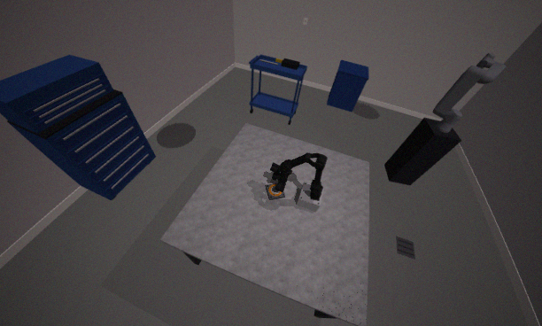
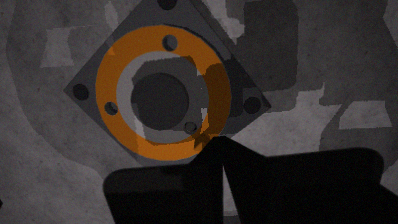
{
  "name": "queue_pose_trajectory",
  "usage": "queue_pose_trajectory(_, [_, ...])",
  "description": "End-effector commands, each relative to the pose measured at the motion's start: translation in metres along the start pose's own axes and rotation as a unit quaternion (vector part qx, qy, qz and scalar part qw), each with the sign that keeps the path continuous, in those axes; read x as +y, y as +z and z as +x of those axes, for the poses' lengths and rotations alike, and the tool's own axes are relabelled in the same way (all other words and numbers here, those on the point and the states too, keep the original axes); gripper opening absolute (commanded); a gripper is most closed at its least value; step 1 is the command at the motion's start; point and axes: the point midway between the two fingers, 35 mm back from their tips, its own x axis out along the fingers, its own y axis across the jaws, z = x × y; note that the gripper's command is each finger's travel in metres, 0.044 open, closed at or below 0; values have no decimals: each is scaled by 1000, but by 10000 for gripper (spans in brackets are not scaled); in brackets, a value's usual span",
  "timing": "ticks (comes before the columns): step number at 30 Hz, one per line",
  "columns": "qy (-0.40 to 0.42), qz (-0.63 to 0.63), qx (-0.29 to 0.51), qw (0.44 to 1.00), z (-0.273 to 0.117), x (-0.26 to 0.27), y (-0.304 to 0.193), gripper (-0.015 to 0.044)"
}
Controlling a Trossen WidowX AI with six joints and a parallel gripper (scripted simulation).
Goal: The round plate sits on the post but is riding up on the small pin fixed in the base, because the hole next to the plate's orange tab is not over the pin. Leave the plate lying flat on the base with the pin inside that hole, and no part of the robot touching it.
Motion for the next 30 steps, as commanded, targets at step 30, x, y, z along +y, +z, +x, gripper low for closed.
queue_pose_trajectory(30, [0, 2, 4, 1000, -35, 0, -9, 0])
